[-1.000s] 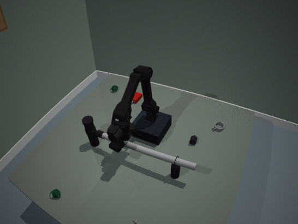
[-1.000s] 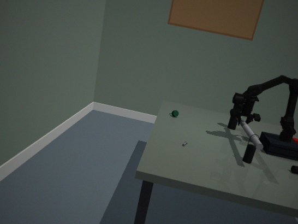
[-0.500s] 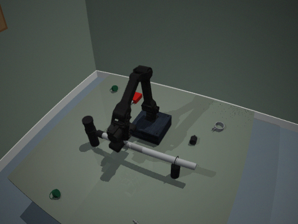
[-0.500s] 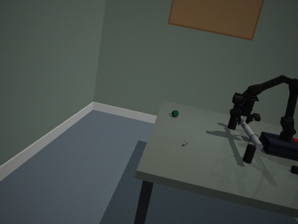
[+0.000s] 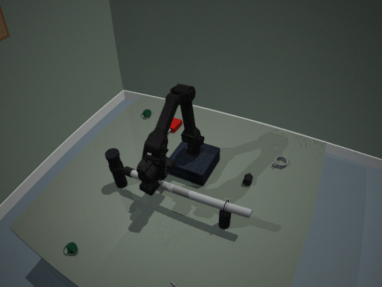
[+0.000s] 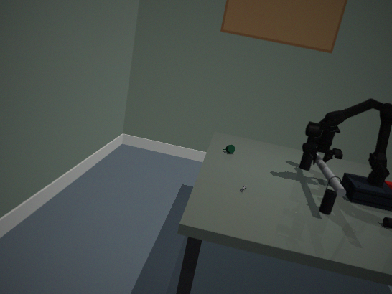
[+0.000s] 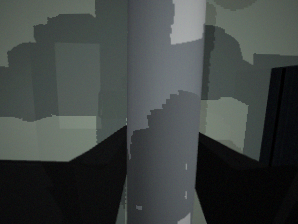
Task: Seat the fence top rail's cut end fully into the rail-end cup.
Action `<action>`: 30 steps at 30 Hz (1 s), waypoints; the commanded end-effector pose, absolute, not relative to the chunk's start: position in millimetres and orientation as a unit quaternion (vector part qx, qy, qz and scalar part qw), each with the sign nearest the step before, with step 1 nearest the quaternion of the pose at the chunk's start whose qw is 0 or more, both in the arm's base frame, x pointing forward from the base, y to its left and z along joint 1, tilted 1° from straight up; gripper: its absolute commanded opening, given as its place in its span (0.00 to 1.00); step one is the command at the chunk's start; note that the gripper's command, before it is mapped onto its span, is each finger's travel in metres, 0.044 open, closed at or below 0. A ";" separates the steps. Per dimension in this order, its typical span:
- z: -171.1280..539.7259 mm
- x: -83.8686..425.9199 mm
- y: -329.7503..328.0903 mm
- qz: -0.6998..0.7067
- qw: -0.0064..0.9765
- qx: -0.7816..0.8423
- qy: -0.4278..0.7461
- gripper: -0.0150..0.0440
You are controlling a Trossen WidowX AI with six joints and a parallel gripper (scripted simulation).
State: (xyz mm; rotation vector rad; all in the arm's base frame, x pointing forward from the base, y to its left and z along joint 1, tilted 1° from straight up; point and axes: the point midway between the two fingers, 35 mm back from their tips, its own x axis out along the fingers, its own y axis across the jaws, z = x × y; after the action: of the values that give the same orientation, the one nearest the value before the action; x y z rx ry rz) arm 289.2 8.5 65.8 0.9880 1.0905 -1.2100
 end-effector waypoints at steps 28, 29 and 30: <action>66.2 291.4 -3.2 -0.517 0.580 0.423 0.466 0.25; 66.2 291.4 -3.7 -0.517 0.580 0.423 0.466 0.25; 66.2 291.5 -4.1 -0.517 0.580 0.423 0.466 0.25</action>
State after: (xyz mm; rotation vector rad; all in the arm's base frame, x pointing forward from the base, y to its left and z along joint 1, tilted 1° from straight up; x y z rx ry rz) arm 290.3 -0.1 65.3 0.9922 1.0991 -1.2074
